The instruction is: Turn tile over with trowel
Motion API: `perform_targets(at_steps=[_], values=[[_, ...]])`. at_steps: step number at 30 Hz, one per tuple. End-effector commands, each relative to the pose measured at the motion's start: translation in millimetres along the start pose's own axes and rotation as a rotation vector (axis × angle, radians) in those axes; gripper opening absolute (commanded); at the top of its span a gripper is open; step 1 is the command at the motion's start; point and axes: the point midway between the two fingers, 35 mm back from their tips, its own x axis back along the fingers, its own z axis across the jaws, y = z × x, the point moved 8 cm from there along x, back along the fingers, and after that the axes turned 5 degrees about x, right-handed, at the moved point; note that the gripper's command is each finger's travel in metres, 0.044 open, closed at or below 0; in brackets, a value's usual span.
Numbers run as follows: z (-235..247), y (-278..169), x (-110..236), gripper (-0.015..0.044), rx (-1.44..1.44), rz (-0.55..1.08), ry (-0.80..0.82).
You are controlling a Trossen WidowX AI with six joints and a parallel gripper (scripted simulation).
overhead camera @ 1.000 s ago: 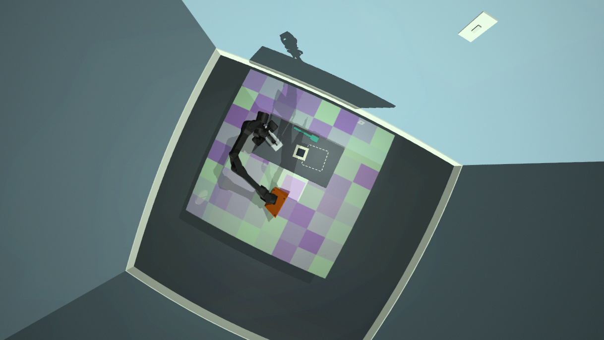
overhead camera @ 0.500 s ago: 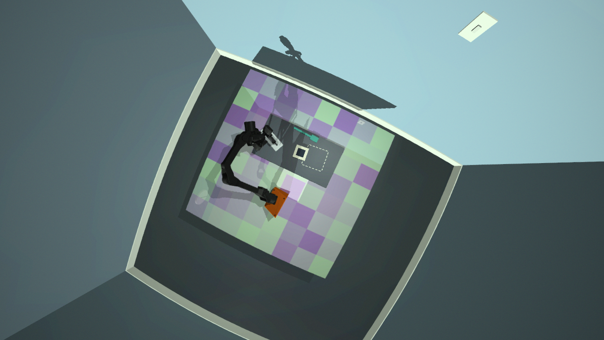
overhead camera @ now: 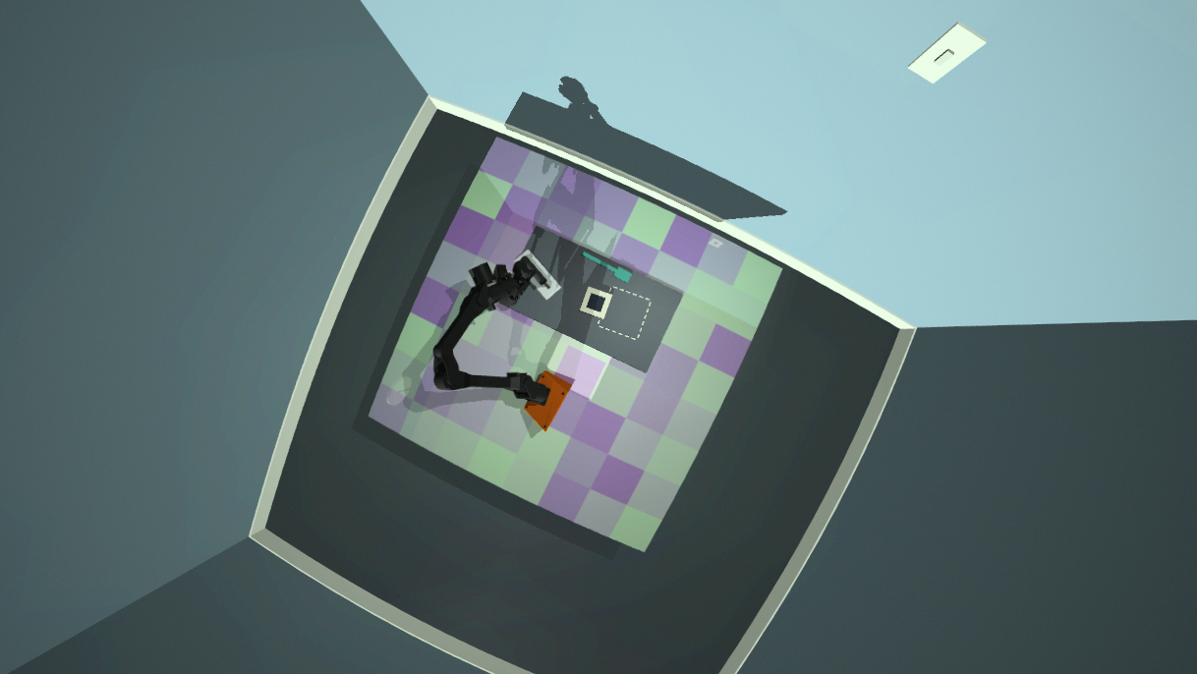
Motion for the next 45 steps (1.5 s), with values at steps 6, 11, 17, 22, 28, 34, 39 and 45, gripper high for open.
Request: perform_targets(at_steps=[6, 11, 17, 22, 28, 34, 39, 45], values=[[9, -4, 4, 0.03, -0.05, -0.03, -0.071], [9, -3, -1, 0.03, -0.05, -0.03, -0.071], [8, -2, -11, 0.03, -0.05, -0.03, -0.071], [7, -2, -19, 0.03, -0.051, -0.029, -0.069], [7, -2, -29, 0.03, -0.052, -0.029, -0.069], [6, -2, -38, 0.03, -0.052, -0.027, -0.069], [6, -2, -46, 0.03, -0.051, -0.028, -0.07], [5, -2, -55, 0.03, -0.05, -0.029, -0.071]])
